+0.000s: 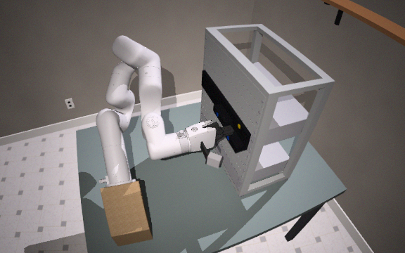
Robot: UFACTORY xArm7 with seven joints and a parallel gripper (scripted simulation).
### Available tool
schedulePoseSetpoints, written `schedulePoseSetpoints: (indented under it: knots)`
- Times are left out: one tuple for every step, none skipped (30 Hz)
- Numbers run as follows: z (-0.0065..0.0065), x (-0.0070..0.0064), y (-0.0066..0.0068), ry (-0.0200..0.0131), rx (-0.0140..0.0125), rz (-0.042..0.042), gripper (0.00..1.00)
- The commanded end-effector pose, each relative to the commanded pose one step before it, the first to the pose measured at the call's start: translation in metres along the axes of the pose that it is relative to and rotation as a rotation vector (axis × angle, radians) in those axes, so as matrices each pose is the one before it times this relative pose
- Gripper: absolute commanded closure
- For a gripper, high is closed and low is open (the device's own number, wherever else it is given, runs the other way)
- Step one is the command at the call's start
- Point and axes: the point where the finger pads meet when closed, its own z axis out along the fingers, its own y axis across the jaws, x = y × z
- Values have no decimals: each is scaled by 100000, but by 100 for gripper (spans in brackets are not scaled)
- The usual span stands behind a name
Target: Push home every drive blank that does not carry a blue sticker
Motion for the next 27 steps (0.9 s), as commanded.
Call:
schedulePoseSetpoints:
  knots:
    - [-2179, -10, -172, -159, 82, -352, 100]
    - [-579, -4, 2, 0, 1, 1, 100]
    - [-549, -3, 2, 0, 0, 0, 100]
    - [0, 0, 0, 0, 0, 0, 100]
    - [0, 0, 0, 0, 0, 0, 100]
    - [-511, -3, 1, 0, 0, -1, 100]
    - [-467, -3, 1, 0, 0, 0, 100]
    - [-418, -3, 1, 0, 1, 1, 100]
    - [-364, -1, 1, 1, -1, -2, 100]
    - [-308, -2, 1, 0, -1, -1, 100]
    - [-251, -3, 1, -1, 2, 2, 100]
    - [-194, 0, 0, 0, -1, -2, 100]
    - [-141, -1, 0, 0, 0, 0, 100]
    - [-92, -1, 0, 0, 1, 1, 100]
    - [-51, -1, 0, 0, 1, 1, 100]
    - [-20, 0, 0, 0, 0, 0, 100]
    - [-3, 0, 0, 0, 0, 0, 100]
    - [0, 0, 0, 0, 0, 0, 100]
    - [0, 0, 0, 0, 0, 0, 100]
    - [0, 0, 0, 0, 0, 0, 100]
    - [0, 0, 0, 0, 0, 0, 100]
    - [0, 0, 0, 0, 0, 0, 100]
    - [0, 0, 0, 0, 0, 0, 100]
    - [0, 0, 0, 0, 0, 0, 100]
    - [0, 0, 0, 0, 0, 0, 100]
    - [0, 0, 0, 0, 0, 0, 100]
    - [0, 0, 0, 0, 0, 0, 100]
